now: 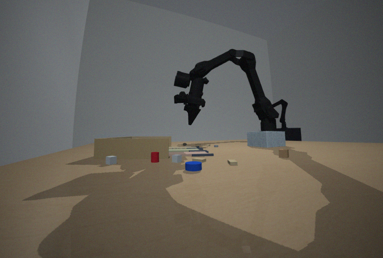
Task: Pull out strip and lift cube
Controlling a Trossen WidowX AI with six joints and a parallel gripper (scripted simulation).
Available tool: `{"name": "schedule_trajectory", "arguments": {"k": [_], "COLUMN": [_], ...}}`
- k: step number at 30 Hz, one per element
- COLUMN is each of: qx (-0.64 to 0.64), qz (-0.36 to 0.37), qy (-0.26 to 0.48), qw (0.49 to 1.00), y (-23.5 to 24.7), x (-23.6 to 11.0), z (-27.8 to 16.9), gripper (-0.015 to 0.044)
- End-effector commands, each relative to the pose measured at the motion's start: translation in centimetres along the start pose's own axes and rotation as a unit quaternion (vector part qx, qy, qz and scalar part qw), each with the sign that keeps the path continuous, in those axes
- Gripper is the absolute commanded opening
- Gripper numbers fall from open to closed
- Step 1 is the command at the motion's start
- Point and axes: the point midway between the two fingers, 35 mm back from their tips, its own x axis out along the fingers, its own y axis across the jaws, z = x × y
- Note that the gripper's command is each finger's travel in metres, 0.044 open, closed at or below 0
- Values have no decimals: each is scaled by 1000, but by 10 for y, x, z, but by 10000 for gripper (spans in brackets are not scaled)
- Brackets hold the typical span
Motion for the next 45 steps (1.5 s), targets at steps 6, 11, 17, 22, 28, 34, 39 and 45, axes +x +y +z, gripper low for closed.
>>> {"name": "schedule_trajectory", "arguments": {"k": [6,11,17,22,28,34,39,45], "qx": [14,14,14,14,14,14,14,14], "qz": [-6,-6,-6,-6,-6,-6,-6,-6], "qy": [96,96,96,96,96,96,96,96], "qw": [995,995,995,995,995,995,995,995], "y": [-20,-20,-19,-19,-19,-18,-18,-17], "x": [24,31,41,49,59,68,76,86], "z": [0,-1,-2,-3,-5,-7,-9,-11], "gripper": [0,0,0,0,0,0,0,0]}}
